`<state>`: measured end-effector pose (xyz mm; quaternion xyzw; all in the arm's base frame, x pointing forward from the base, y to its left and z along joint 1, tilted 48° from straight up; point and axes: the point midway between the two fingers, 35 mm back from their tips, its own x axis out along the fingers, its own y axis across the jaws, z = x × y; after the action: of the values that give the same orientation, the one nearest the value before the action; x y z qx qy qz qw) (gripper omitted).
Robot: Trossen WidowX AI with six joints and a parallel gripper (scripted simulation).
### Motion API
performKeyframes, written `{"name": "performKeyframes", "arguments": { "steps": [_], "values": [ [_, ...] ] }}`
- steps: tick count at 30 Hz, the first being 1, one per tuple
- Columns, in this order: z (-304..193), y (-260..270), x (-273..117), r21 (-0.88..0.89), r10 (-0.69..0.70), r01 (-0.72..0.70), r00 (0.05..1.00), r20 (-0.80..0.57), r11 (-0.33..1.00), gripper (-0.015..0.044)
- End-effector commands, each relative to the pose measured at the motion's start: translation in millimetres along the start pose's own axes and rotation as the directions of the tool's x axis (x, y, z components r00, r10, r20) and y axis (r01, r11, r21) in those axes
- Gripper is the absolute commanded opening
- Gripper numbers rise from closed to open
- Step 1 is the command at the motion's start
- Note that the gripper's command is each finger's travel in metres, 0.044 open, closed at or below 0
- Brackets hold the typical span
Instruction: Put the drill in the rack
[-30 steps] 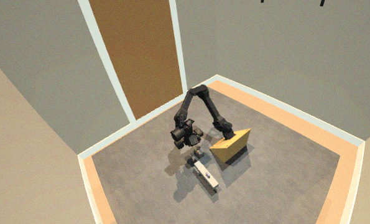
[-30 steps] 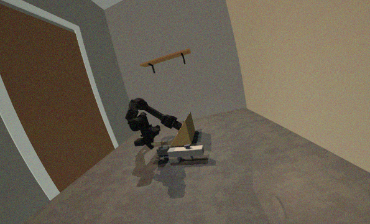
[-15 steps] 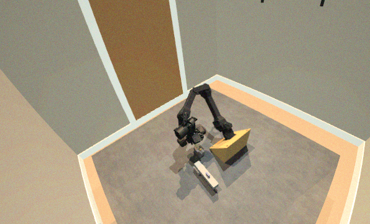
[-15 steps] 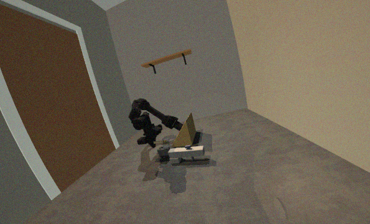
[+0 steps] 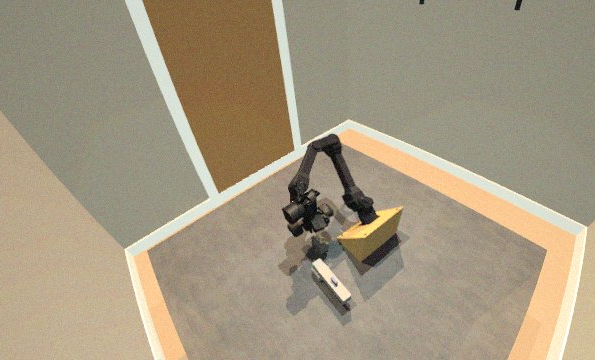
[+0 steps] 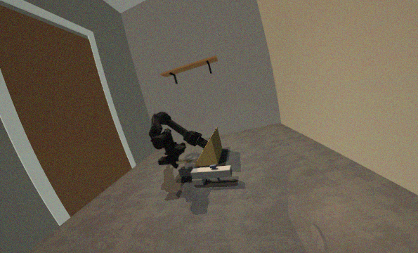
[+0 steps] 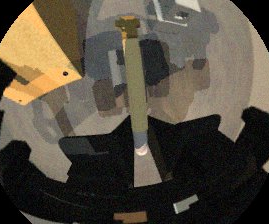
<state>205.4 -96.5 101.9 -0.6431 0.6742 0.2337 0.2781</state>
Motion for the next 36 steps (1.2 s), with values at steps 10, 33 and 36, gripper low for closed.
{"name": "performKeyframes", "arguments": {
  "steps": [10, 33, 36],
  "values": [
    [0.6, 2.3, 15.9, -0.005, 0.002, -0.002, 1.0, -0.003, 1.0, 0.0],
    [0.1, 2.0, 41.6, -0.005, 0.001, -0.001, 1.0, -0.004, 1.0, 0.0],
    [0.3, 2.8, 44.0, -0.005, 0.001, -0.001, 1.0, -0.005, 1.0, 0.0]
  ]
}}
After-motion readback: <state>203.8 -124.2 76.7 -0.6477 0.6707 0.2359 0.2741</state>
